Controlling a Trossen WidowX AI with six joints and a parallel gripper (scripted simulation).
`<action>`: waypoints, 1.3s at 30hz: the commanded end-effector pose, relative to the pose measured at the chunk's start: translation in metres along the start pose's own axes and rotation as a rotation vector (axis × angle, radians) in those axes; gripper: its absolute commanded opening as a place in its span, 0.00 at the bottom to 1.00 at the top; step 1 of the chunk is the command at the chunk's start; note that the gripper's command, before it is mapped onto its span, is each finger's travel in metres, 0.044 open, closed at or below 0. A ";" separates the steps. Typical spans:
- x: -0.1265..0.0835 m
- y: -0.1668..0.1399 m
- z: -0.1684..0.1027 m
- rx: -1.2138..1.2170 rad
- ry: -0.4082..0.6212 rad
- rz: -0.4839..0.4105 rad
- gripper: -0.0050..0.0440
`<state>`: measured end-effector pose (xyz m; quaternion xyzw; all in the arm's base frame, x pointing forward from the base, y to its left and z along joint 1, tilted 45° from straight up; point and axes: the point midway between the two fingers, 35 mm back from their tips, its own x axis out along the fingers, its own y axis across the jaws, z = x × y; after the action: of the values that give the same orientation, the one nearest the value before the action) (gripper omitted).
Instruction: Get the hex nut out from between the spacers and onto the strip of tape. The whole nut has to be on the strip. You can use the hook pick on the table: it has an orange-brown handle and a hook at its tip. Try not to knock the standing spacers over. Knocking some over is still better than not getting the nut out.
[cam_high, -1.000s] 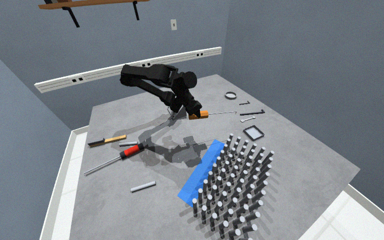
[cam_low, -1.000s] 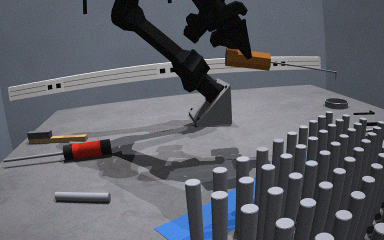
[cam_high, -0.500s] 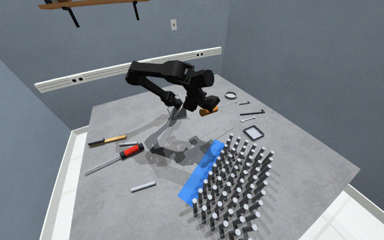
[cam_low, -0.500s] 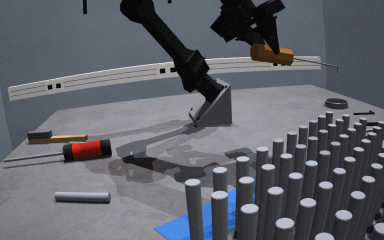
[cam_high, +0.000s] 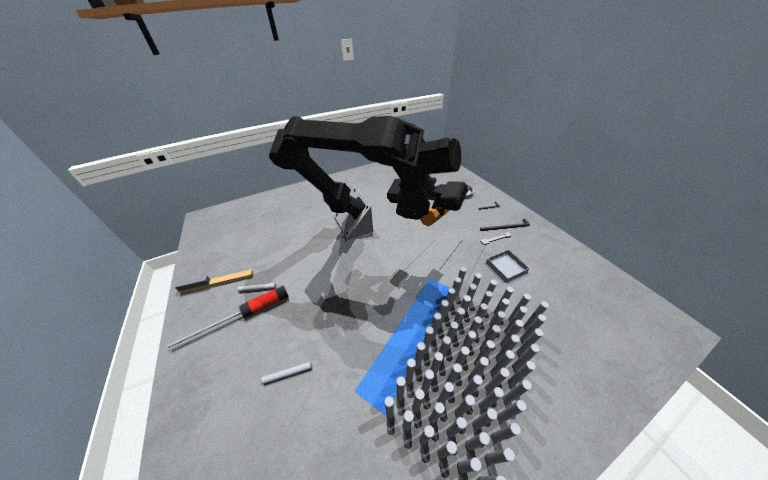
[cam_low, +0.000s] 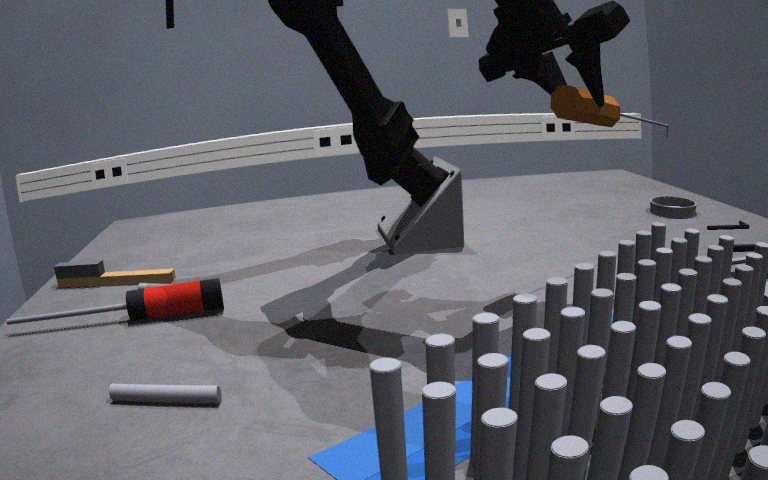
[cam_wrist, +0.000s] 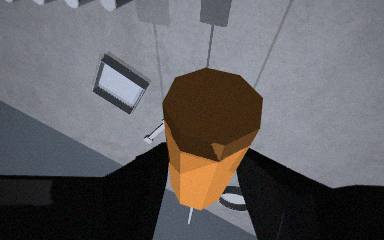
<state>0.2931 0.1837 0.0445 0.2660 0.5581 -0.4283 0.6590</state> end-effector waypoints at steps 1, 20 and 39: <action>-0.001 0.012 -0.017 -0.082 0.036 -0.009 0.00; 0.041 0.027 -0.075 -0.365 0.167 -0.166 0.00; 0.091 0.025 -0.132 -0.617 0.321 -0.310 0.00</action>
<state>0.2478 0.2662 -0.0788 0.0336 0.7809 -0.3121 0.5400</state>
